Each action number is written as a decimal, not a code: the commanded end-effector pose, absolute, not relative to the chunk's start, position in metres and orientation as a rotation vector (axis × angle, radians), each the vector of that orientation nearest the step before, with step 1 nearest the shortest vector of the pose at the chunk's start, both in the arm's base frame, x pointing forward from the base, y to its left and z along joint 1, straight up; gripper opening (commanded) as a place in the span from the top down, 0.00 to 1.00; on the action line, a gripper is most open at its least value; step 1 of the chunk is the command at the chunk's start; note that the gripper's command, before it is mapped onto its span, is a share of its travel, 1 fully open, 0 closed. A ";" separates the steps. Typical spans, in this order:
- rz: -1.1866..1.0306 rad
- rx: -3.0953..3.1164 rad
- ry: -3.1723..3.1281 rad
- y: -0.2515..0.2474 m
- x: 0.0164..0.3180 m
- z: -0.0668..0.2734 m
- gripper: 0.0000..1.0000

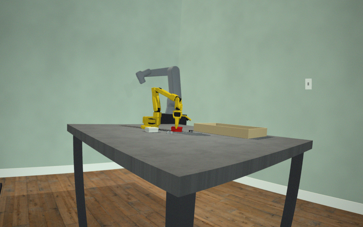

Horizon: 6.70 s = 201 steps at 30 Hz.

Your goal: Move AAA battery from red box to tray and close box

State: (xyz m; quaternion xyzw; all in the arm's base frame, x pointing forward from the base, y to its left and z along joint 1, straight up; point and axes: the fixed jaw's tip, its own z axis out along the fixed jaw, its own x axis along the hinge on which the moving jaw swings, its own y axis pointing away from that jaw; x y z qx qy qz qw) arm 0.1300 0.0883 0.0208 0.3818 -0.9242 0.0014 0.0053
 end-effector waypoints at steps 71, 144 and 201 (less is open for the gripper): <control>0.000 1.187 -2.909 0.088 0.133 0.031 0.71; 0.000 1.187 -2.909 0.091 0.136 0.075 0.71; 0.000 1.187 -2.909 0.091 0.132 0.070 0.71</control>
